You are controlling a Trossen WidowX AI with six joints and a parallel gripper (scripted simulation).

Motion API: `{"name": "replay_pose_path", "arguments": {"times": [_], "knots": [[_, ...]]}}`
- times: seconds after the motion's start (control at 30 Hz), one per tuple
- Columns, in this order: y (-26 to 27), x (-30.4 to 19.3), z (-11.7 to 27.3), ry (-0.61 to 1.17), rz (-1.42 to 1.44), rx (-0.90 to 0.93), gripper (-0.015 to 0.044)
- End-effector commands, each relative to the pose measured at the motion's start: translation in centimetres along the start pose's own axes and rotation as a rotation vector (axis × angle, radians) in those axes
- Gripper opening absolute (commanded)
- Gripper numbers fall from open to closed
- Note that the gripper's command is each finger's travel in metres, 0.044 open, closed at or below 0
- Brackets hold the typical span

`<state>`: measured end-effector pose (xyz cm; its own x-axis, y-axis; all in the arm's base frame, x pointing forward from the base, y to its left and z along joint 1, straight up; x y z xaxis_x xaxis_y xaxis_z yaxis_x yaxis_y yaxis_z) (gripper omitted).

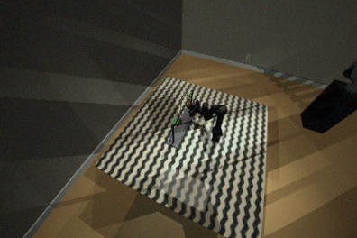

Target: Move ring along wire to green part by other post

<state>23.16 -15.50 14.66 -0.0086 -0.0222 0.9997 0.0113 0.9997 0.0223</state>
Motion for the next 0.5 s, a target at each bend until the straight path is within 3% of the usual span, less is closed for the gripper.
{"name": "replay_pose_path", "arguments": {"times": [0.0,0.47], "knots": [[0.05,1.15,-0.01,-0.014,0.005,-0.007,-0.0150],[0.07,1.29,0.00,-0.014,0.005,-0.007,-0.0150]]}}
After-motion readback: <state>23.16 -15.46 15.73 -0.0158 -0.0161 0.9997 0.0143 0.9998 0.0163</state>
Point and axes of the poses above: the point midway between the two fingers, 35 mm back from their tips, its own z axis back along the fingers, its own y axis across the jaws, x = y × z, the point moved 10 cm from there along z, back along the fingers, and after that the axes turned 2 degrees about -z, right-handed, at the moved point
